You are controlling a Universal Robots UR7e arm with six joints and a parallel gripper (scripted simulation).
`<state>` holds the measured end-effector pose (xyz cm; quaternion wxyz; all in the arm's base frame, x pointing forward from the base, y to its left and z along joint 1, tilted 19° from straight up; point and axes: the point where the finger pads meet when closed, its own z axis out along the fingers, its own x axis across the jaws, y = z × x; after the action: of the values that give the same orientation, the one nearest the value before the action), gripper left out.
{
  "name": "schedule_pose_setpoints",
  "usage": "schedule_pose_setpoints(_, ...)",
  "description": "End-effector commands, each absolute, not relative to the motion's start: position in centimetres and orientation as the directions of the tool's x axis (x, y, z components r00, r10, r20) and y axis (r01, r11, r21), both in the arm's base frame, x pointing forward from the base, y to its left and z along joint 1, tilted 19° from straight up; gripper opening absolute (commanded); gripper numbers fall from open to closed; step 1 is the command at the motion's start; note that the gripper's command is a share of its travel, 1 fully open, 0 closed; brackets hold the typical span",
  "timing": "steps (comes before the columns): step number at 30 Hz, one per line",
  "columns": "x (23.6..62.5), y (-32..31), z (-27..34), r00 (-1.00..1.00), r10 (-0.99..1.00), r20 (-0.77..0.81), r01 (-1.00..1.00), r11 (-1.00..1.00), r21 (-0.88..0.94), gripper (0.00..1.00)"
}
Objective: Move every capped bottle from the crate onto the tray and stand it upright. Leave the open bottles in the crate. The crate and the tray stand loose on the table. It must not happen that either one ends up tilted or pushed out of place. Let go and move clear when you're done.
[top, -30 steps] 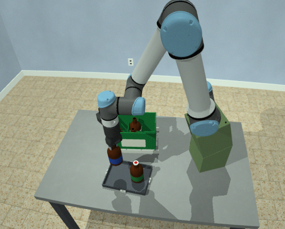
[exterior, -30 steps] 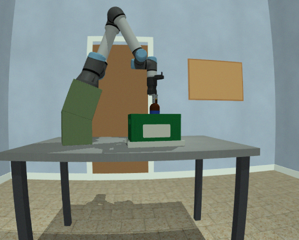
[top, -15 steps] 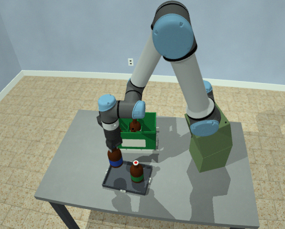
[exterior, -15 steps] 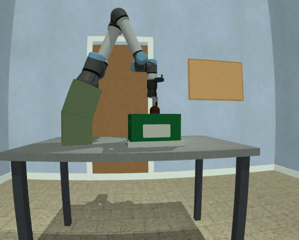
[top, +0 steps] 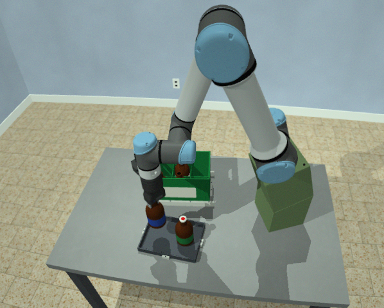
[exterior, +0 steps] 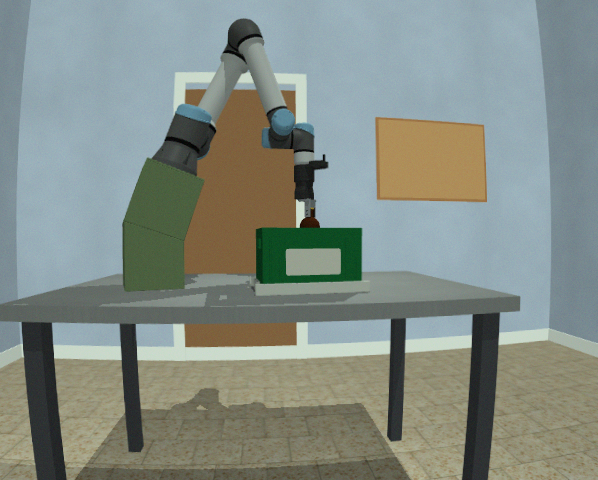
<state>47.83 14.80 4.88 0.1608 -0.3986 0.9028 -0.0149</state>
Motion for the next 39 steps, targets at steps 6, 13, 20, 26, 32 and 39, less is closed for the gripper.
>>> schedule_pose_setpoints(6,48.1,14.9,3.7,-0.631,-0.725,-0.278,-0.715,0.682,-0.155,0.0)
schedule_pose_setpoints(13,48.5,15.1,2.4,-0.63,-0.725,-0.279,-0.715,0.681,-0.156,0.0)
schedule_pose_setpoints(20,48.9,15.3,1.1,-0.63,-0.725,-0.279,-0.715,0.681,-0.157,0.0)
schedule_pose_setpoints(26,48.9,15.3,0.8,-0.631,-0.725,-0.277,-0.715,0.682,-0.154,0.0)
schedule_pose_setpoints(32,49.4,15.4,-0.3,-0.63,-0.725,-0.278,-0.715,0.681,-0.156,0.0)
schedule_pose_setpoints(39,49.8,15.6,-1.2,-0.63,-0.725,-0.279,-0.715,0.681,-0.157,0.0)
